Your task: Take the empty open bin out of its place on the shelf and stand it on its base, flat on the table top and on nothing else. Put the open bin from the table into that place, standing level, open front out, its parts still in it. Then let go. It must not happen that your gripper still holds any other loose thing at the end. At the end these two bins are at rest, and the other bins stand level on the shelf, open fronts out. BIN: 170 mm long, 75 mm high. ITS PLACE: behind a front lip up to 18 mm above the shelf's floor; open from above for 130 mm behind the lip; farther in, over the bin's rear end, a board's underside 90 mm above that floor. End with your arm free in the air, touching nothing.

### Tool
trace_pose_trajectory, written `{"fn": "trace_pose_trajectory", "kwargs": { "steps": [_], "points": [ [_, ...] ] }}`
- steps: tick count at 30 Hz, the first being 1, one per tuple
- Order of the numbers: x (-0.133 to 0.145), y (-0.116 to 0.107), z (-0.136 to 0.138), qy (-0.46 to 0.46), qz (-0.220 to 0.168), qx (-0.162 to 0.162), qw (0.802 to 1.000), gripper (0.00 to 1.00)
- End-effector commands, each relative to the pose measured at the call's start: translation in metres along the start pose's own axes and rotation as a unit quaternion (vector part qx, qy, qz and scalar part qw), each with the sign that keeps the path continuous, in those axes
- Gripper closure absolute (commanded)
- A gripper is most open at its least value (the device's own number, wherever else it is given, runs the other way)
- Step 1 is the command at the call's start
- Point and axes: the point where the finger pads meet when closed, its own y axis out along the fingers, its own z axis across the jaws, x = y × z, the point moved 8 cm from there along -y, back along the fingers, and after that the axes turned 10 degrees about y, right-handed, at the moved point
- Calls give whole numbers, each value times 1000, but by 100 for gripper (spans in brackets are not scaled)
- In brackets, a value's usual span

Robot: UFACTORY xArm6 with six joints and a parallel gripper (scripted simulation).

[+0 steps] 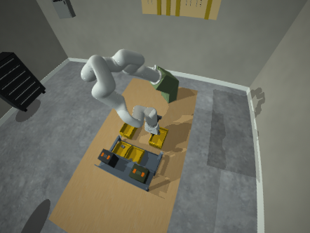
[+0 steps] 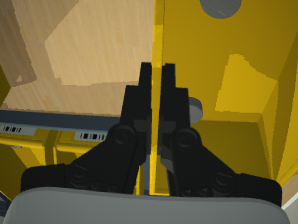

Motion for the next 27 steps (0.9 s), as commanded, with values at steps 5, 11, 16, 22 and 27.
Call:
{"fn": "trace_pose_trajectory", "kwargs": {
  "steps": [5,11,16,22,27],
  "points": [
    [31,-1,6,1,-1,1,1000,100],
    [33,-1,7,1,-1,1,1000,100],
    [33,-1,7,1,-1,1,1000,100],
    [34,-1,7,0,1,0,1000,100],
    [39,-3,8,0,24,-3,1000,100]
  ]
}}
